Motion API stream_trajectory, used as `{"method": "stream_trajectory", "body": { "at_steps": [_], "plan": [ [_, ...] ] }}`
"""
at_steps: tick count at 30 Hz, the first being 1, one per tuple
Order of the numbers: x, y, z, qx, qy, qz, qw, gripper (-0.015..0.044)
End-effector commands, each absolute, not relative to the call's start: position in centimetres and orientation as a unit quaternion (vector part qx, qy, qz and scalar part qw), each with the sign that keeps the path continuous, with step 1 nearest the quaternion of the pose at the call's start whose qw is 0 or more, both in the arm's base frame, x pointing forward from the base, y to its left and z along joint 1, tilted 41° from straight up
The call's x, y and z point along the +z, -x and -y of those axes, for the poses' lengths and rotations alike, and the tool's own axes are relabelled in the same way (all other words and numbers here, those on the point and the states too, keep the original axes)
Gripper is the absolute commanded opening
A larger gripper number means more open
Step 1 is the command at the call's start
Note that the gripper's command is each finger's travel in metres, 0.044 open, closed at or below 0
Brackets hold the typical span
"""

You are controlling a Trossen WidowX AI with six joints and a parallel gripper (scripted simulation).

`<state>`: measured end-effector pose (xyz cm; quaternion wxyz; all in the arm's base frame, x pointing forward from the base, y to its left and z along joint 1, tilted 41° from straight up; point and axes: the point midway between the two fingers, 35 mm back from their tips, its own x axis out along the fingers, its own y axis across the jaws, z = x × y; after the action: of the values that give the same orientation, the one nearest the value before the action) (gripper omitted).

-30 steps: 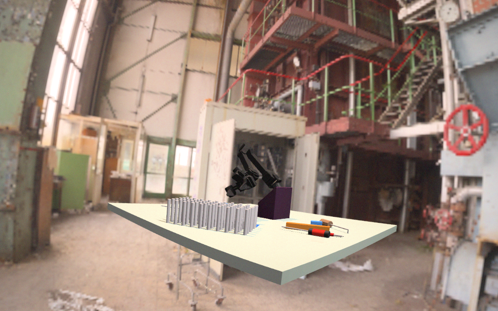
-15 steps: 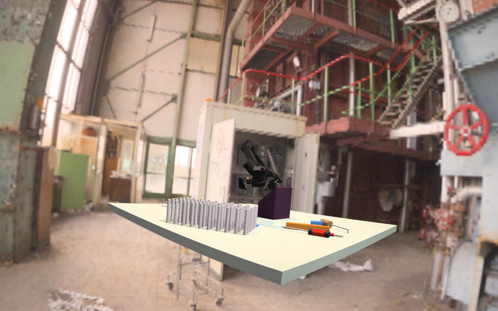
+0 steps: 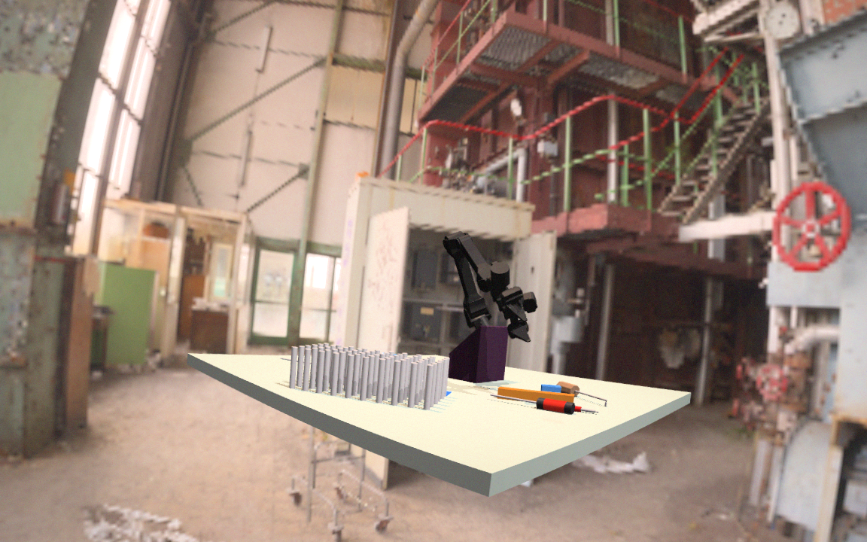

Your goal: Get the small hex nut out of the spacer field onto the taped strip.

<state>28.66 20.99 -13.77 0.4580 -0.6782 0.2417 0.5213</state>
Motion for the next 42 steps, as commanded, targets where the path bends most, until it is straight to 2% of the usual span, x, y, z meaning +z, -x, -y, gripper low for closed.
{"method": "stream_trajectory", "body": {
  "at_steps": [1, 9, 15, 17, 30, 36, 42],
  "plan": [
    [-16.5, -22.8, -24.5, 0.61, 0.734, -0.159, 0.253, 0.044],
    [-19.5, -13.1, -27.3, 0.672, 0.732, 0.016, -0.11, 0.044],
    [-21.1, -6.5, -27.1, 0.647, 0.652, 0.142, -0.369, 0.044],
    [-21.3, -5.1, -26.9, 0.633, 0.622, 0.17, -0.428, 0.044],
    [-21.4, -4.8, -26.8, 0.631, 0.616, 0.175, -0.439, 0.044],
    [-25.8, -4.7, -23.0, 0.631, 0.616, 0.175, -0.439, 0.044],
    [-25.9, -4.7, -22.8, 0.631, 0.616, 0.175, -0.439, 0.044]
  ]
}}
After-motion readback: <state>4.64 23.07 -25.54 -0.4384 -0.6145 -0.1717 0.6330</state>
